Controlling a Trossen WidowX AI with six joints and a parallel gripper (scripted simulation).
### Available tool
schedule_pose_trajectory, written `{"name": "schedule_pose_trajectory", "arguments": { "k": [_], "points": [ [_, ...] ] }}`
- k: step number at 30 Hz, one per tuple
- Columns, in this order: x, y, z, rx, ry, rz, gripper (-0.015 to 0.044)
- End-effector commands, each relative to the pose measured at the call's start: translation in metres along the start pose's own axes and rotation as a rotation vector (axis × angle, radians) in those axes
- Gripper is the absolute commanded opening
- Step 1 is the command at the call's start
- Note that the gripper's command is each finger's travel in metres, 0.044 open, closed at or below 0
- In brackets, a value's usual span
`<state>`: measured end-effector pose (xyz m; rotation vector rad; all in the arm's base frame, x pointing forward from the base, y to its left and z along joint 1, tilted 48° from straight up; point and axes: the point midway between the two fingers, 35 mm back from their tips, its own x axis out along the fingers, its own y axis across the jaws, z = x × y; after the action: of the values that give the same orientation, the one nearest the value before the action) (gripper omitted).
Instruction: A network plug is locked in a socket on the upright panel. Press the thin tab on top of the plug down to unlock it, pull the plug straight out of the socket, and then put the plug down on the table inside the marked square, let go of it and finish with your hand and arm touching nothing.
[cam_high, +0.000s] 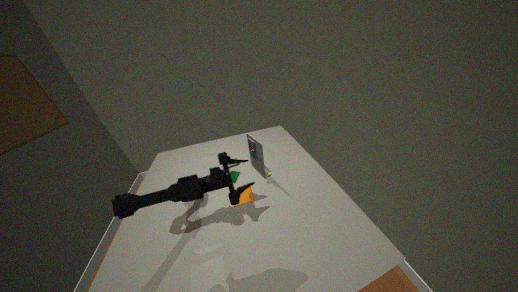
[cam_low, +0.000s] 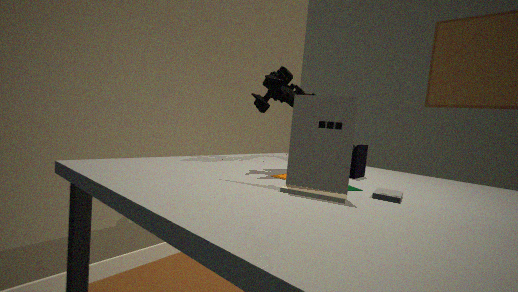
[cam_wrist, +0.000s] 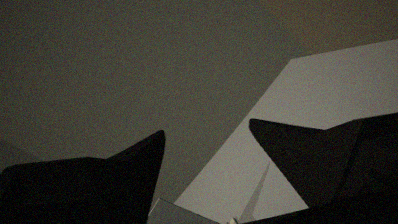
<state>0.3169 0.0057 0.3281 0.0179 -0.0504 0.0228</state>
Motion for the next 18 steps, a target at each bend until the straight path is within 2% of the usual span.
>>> {"name": "schedule_pose_trajectory", "arguments": {
  "k": [1,9,18],
  "points": [
    [0.000,0.000,-0.001,0.003,0.002,0.002,0.0374],
    [0.012,0.016,-0.063,0.153,0.108,0.067,0.0164],
    [0.007,0.035,-0.138,0.336,0.251,0.125,0.0156]
  ]
}}
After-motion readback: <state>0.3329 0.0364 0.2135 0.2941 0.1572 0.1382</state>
